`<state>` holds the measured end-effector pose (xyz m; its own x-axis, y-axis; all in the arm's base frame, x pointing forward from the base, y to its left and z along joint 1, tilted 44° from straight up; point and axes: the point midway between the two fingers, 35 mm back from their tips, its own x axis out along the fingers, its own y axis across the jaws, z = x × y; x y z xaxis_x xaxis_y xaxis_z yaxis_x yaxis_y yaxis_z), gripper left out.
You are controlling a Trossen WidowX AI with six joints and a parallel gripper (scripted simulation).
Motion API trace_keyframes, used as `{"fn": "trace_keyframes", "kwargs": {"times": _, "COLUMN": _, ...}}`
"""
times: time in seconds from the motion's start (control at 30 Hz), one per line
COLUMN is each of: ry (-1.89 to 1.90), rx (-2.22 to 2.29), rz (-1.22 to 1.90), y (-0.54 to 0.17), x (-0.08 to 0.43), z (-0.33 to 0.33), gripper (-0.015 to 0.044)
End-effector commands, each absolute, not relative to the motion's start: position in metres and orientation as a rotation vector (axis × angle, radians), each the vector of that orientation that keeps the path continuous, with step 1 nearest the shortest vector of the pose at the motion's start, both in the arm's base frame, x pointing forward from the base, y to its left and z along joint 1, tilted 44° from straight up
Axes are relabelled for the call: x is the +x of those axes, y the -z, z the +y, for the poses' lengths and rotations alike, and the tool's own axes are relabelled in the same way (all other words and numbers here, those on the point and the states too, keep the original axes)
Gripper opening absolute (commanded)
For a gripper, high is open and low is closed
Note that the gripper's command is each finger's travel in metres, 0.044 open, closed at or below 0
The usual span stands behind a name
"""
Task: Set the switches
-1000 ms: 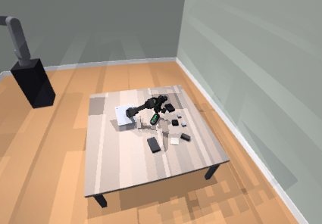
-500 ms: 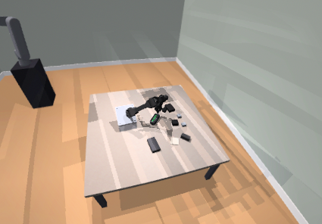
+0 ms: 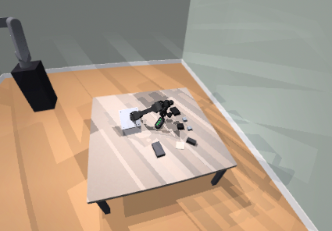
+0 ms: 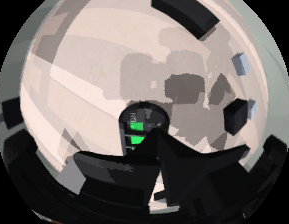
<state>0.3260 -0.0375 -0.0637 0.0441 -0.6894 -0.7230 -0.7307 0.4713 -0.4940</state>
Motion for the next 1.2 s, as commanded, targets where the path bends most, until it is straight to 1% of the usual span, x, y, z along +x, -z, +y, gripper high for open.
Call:
{"fn": "trace_keyframes", "kwargs": {"times": 0.0, "ry": -0.055, "rx": -1.248, "rz": 1.679, "y": 0.071, "x": 0.322, "z": -0.043, "gripper": 0.0000}}
{"fn": "trace_keyframes", "kwargs": {"times": 1.07, "ry": -0.054, "rx": -1.248, "rz": 1.679, "y": 0.077, "x": 0.323, "z": -0.049, "gripper": 0.0000}}
{"fn": "trace_keyframes", "kwargs": {"times": 1.17, "ry": -0.054, "rx": -1.245, "rz": 1.677, "y": 0.061, "x": 0.323, "z": -0.033, "gripper": 0.0000}}
